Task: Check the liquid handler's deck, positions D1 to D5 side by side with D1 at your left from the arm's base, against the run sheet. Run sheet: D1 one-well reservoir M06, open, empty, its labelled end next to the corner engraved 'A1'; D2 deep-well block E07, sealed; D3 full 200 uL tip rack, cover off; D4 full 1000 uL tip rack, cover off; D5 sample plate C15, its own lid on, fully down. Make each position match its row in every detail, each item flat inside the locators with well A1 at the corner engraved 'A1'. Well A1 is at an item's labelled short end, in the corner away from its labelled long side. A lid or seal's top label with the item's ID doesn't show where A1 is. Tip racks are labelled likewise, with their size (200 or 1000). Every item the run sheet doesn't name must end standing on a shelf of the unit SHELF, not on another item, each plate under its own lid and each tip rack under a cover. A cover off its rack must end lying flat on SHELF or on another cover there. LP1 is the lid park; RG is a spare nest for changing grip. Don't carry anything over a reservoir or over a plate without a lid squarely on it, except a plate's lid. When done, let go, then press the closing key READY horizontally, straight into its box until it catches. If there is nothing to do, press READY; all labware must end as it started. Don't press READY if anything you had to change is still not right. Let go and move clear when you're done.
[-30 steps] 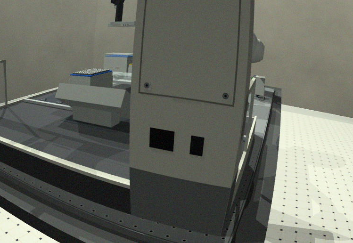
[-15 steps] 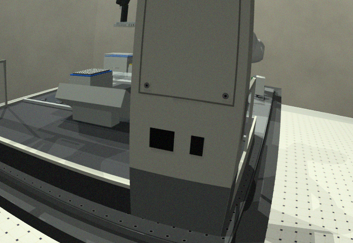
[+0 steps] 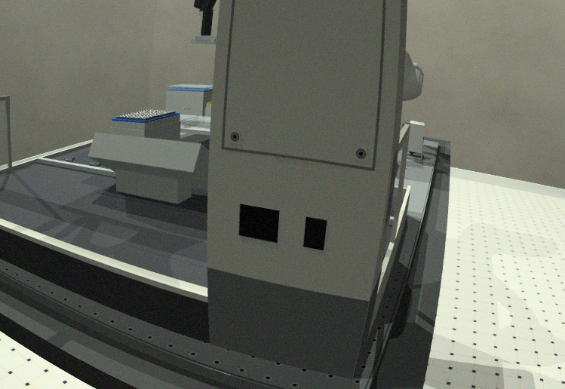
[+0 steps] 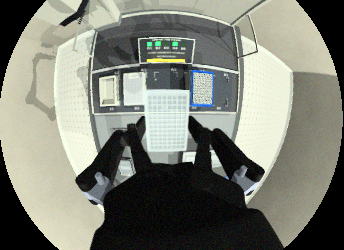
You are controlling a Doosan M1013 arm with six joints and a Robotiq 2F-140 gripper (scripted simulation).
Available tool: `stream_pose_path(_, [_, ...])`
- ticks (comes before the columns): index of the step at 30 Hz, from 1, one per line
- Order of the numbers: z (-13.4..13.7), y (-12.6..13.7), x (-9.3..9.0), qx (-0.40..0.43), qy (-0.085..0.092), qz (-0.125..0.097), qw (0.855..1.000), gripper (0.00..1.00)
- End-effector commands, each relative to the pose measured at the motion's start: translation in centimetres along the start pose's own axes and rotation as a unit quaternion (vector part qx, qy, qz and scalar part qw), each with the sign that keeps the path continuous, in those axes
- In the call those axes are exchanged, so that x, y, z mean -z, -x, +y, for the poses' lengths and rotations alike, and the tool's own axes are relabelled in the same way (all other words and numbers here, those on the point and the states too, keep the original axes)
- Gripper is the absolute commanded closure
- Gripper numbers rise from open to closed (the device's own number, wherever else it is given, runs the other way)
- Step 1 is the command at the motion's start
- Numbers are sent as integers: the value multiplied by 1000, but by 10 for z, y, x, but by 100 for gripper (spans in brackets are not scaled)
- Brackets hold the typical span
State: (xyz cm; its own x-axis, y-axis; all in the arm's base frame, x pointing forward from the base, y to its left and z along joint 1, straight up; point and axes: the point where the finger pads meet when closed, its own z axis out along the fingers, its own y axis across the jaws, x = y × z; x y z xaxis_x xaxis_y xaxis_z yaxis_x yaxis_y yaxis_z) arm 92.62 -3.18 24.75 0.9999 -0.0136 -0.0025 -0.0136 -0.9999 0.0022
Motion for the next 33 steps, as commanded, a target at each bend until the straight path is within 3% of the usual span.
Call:
stream_pose_path(1, [0, 6, 2, 0, 0, 1, 1000, 90])
stream_pose_path(33, [-2, 71, 1, 0, 0, 1, 1000, 90])
